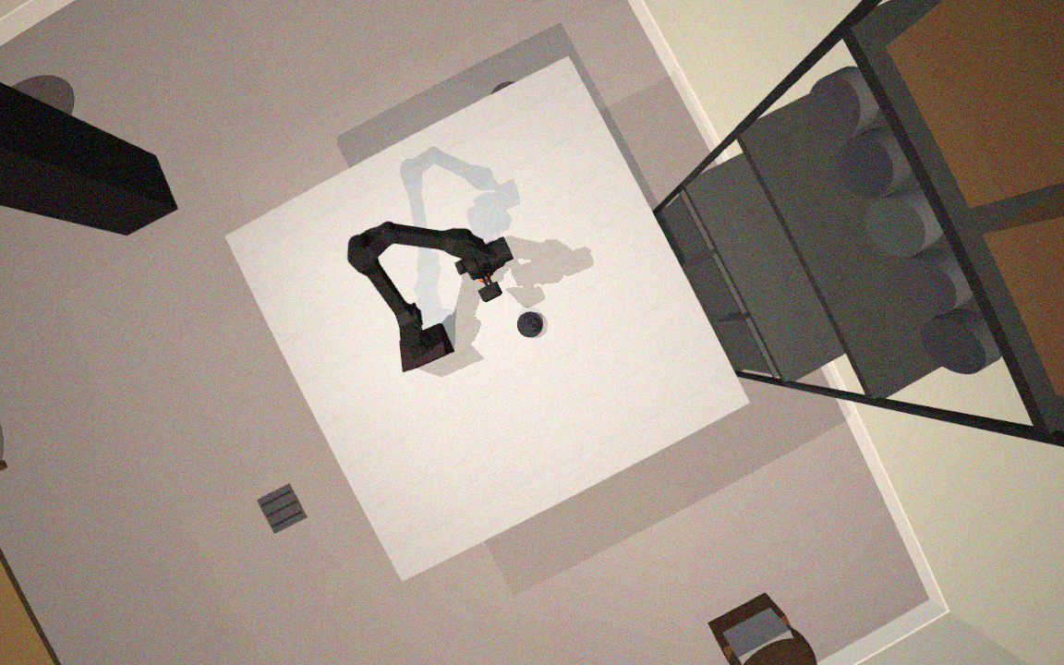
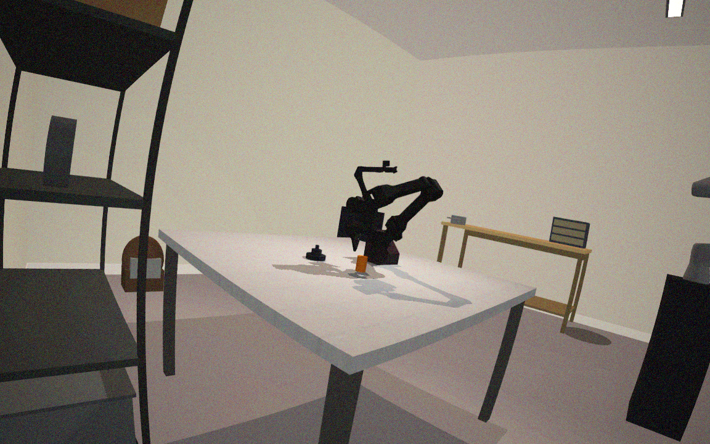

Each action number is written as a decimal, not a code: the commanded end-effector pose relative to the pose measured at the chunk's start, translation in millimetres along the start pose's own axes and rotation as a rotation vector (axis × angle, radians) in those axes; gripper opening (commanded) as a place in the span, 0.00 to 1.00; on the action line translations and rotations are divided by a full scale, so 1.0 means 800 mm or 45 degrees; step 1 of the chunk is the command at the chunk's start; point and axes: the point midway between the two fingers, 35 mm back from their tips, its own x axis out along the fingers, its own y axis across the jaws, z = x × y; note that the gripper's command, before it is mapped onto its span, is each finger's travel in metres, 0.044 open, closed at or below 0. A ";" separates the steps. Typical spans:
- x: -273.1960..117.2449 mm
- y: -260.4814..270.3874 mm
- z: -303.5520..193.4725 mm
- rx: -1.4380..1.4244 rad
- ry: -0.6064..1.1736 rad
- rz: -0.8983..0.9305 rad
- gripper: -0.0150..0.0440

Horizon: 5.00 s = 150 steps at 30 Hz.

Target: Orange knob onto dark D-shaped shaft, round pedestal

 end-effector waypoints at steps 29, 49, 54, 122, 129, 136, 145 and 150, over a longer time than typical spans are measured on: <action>0.066 0.000 -0.002 0.008 0.002 0.009 1.00; 0.076 0.001 -0.003 0.008 0.002 0.012 0.49; 0.075 0.001 -0.003 0.008 0.002 0.011 0.37; -0.072 -0.130 0.061 0.006 -0.001 -0.009 0.25; -0.065 -0.156 0.067 0.006 -0.001 -0.009 0.25; -0.057 -0.183 0.072 0.006 -0.001 -0.008 0.25; -0.046 -0.217 0.075 0.005 -0.001 -0.006 0.25; -0.039 -0.237 0.076 0.005 -0.001 -0.005 0.25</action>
